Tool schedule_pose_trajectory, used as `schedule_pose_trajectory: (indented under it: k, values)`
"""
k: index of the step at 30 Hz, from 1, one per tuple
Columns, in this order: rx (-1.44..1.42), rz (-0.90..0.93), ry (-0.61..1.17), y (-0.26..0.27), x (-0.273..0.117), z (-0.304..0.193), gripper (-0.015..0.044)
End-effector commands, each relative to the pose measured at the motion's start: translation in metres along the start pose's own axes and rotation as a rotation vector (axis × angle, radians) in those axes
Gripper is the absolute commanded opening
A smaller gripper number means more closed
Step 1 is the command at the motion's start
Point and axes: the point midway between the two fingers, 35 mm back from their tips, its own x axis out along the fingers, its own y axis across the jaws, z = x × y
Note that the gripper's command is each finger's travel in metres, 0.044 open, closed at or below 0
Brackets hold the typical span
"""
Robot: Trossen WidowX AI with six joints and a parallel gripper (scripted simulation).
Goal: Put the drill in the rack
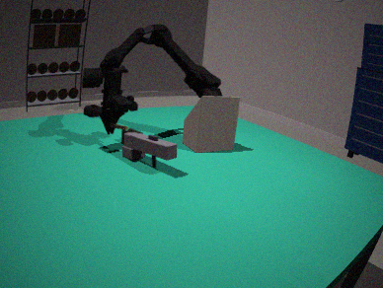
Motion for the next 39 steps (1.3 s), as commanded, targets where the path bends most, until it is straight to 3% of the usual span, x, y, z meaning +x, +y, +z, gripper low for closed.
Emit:
schedule_pose_trajectory:
  k: [1,39]
  values:
    - [0.007,-0.003,0.003,0.0,-0.0029,-0.0016,0.0]
    - [0.008,-0.003,0.003,-0.0004,-0.0117,-0.0039,0.0]
